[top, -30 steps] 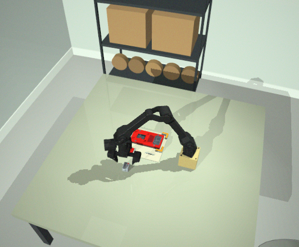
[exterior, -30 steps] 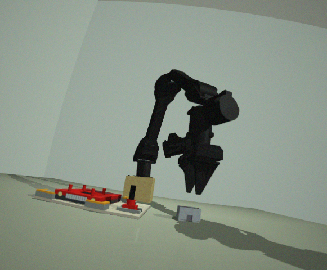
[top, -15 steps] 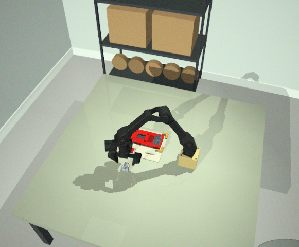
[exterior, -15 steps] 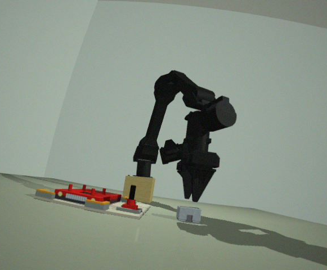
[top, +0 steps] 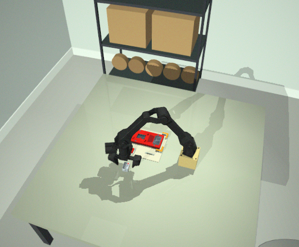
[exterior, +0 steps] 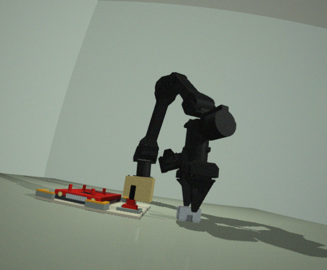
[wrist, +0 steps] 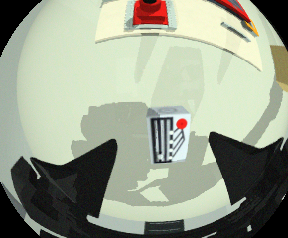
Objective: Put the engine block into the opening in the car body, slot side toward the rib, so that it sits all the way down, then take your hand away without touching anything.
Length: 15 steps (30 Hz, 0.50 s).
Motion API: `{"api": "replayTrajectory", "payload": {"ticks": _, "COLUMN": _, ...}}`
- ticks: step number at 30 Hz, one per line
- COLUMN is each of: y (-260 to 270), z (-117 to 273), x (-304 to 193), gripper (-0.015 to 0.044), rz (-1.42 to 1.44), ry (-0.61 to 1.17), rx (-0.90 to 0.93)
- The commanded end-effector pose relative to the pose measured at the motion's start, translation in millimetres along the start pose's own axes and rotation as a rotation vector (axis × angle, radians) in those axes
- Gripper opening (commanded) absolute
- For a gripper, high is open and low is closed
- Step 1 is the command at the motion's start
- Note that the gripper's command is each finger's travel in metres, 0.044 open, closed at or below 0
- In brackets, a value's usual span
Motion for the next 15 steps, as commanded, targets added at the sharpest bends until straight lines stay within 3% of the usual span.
{"api": "replayTrajectory", "payload": {"ticks": 1, "y": -2.8, "z": -6.6, "x": 1.2, "gripper": 0.044, "rz": 0.0, "ry": -0.002, "rx": -0.011}}
{"api": "replayTrajectory", "payload": {"ticks": 12, "y": -2.8, "z": -6.6, "x": 1.2, "gripper": 0.0151, "rz": 0.0, "ry": -0.002, "rx": -0.011}}
{"api": "replayTrajectory", "payload": {"ticks": 15, "y": -2.8, "z": -6.6, "x": 1.2, "gripper": 0.0131, "rz": 0.0, "ry": -0.002, "rx": -0.011}}
Point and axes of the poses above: the point midway between the two fingers, 35 mm back from their tips, its own z axis back along the fingers, its own y axis across the jaws, x = y × z, the point moved 6 cm from there along z, back along the fingers, and after that the axes turned 10 degrees about -z, right-handed, at the moved point
